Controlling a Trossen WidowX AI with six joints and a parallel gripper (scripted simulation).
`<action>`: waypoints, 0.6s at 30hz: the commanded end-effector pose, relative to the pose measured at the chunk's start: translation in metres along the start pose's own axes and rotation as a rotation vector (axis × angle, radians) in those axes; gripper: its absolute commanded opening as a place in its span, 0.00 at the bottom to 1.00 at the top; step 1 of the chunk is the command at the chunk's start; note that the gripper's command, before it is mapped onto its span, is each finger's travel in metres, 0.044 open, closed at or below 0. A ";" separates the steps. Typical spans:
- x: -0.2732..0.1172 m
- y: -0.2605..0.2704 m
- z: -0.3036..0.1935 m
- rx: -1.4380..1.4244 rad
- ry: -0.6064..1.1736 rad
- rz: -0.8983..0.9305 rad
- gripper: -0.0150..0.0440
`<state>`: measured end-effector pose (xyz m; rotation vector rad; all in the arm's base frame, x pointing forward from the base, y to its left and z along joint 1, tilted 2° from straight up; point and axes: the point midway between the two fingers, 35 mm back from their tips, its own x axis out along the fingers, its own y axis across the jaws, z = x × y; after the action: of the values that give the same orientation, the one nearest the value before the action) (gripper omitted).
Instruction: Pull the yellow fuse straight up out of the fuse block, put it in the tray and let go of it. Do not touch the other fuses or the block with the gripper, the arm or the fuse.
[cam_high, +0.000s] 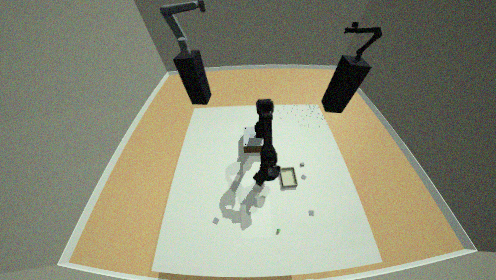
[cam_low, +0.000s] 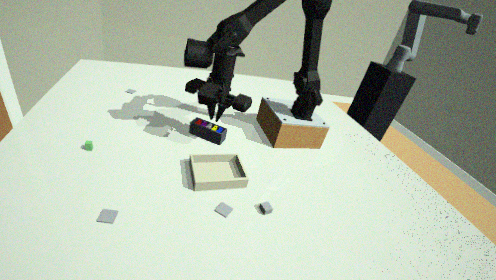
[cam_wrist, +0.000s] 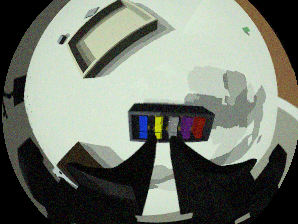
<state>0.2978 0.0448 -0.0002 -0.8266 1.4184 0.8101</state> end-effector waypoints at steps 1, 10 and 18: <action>0.006 0.002 -0.001 -0.004 0.001 0.009 0.37; 0.015 0.003 -0.001 -0.004 0.001 0.009 0.37; 0.020 0.003 -0.001 -0.004 0.001 0.009 0.37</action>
<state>0.2967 0.0450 -0.0172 -0.8275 1.4194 0.8120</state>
